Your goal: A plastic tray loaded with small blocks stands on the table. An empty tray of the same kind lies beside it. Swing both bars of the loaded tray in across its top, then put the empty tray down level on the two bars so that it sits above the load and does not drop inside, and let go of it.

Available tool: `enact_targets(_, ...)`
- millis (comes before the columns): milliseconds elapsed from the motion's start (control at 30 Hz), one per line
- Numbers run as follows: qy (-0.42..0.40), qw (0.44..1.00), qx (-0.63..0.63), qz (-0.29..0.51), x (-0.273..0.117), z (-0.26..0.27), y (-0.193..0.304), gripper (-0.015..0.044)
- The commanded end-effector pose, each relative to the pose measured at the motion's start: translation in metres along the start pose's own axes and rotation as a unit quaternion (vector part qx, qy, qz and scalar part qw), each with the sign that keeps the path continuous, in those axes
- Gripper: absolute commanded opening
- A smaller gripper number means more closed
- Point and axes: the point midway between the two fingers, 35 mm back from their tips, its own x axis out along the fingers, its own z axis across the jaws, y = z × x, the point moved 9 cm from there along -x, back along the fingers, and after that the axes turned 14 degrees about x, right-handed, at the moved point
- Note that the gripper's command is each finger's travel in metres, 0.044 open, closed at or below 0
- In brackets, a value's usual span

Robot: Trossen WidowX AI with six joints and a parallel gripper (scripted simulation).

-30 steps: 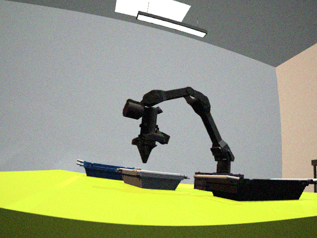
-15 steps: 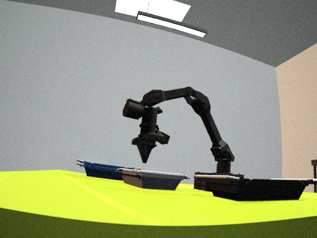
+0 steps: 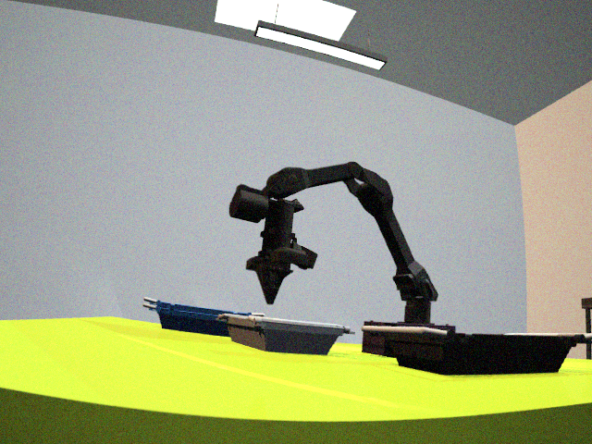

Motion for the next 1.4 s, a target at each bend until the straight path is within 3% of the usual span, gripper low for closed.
enact_targets(0, 0.000, 1.000, 0.000, 0.000, 0.000, 0.000, 0.000, 0.0000)
enact_targets(800, 0.000, 1.000, 0.000, 0.000, 0.000, 0.000, 0.000, 0.0000)
enact_targets(1067, 0.000, 1.000, 0.000, 0.000, -0.006, 0.000, 0.001, 0.0210)
enact_targets(1333, 0.000, 1.000, 0.000, 0.000, -0.082, 0.001, -0.001, 0.0420)
enact_targets(1367, -0.002, 1.000, 0.002, -0.006, -0.057, -0.003, -0.001, 0.0440)
